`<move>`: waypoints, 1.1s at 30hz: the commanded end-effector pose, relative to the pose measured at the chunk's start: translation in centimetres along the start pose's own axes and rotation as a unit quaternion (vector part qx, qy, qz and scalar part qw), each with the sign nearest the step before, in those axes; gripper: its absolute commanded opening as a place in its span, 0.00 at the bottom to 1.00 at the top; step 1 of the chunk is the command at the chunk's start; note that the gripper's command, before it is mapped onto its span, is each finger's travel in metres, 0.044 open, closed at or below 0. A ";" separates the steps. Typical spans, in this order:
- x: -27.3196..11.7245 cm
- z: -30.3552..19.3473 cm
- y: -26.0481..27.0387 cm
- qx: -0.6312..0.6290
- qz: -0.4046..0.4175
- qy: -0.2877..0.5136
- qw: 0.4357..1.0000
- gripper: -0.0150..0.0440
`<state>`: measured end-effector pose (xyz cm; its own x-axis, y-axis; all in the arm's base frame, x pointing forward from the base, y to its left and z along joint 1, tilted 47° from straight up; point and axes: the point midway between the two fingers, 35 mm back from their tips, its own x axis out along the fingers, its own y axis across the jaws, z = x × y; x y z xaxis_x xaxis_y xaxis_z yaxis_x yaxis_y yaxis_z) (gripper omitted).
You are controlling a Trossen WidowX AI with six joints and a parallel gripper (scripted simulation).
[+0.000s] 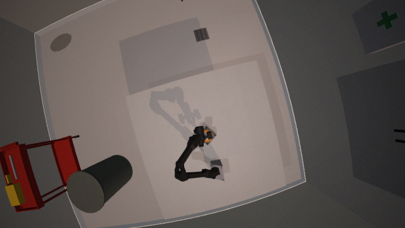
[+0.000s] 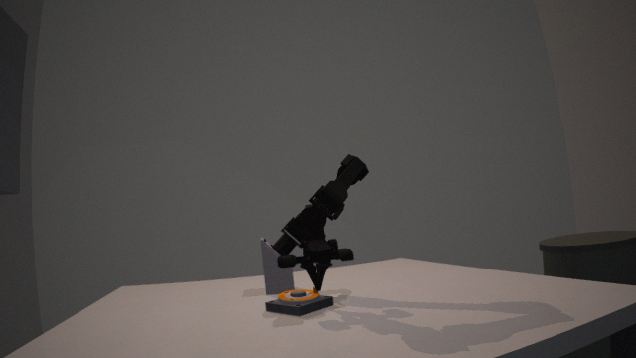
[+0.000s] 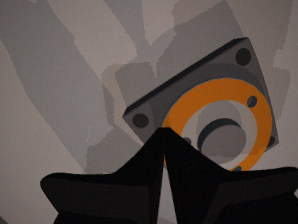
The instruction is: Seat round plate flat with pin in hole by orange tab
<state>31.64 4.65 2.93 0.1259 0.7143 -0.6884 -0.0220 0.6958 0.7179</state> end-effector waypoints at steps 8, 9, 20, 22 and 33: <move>-0.2 -1.7 0.2 0.003 0.001 0.002 1.000 0.25; -0.2 -1.9 0.2 0.003 0.001 0.002 1.000 0.25; -0.3 -2.6 0.1 0.003 0.001 0.002 1.000 0.25; -0.3 -2.7 0.0 0.003 0.001 0.002 1.000 0.25; -2.7 -2.9 -0.2 0.003 -0.001 0.002 1.000 0.25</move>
<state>28.30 3.97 3.26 0.1058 0.7220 -0.6837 -0.0026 0.6878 0.7259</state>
